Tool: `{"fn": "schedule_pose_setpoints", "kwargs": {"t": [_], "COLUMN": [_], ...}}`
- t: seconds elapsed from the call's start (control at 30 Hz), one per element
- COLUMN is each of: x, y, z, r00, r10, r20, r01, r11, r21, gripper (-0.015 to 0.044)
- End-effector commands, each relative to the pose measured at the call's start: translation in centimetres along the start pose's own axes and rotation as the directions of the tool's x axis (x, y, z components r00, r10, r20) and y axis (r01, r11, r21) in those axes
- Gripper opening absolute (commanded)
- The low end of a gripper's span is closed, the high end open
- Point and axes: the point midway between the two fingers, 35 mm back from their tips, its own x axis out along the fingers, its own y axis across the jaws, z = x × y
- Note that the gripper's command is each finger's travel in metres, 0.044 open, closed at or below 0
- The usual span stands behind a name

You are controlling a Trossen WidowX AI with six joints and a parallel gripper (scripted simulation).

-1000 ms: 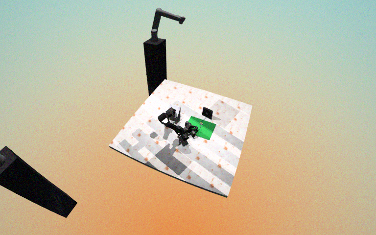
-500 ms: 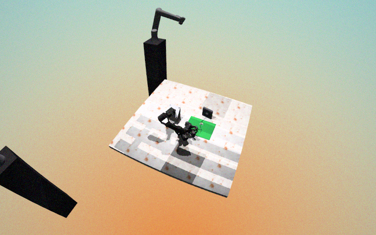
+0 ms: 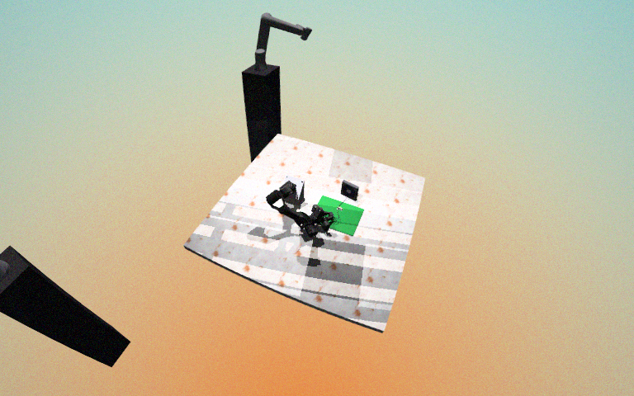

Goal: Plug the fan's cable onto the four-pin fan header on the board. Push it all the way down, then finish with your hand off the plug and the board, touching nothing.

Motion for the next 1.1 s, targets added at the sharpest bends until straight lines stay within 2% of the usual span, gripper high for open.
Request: {"fn": "schedule_pose_setpoints", "kwargs": {"t": [0.0,0.17,0.43,1.07], "x": [-0.01,-0.01,0.0,0.0], "y": [0.0,0.0,0.0,0.0], "z": [0.05,0.05,0.0,0.0], "r00": [1.0,1.0,1.0,1.0], "r10": [0.0,0.0,0.0,0.0], "r20": [0.0,0.0,0.0,0.0], "r01": [0.0,0.0,0.0,0.0], "r11": [1.0,1.0,1.0,1.0], "r21": [0.0,0.0,0.0,0.0], "gripper": [0.0,0.0,0.0205,0.0205]}}
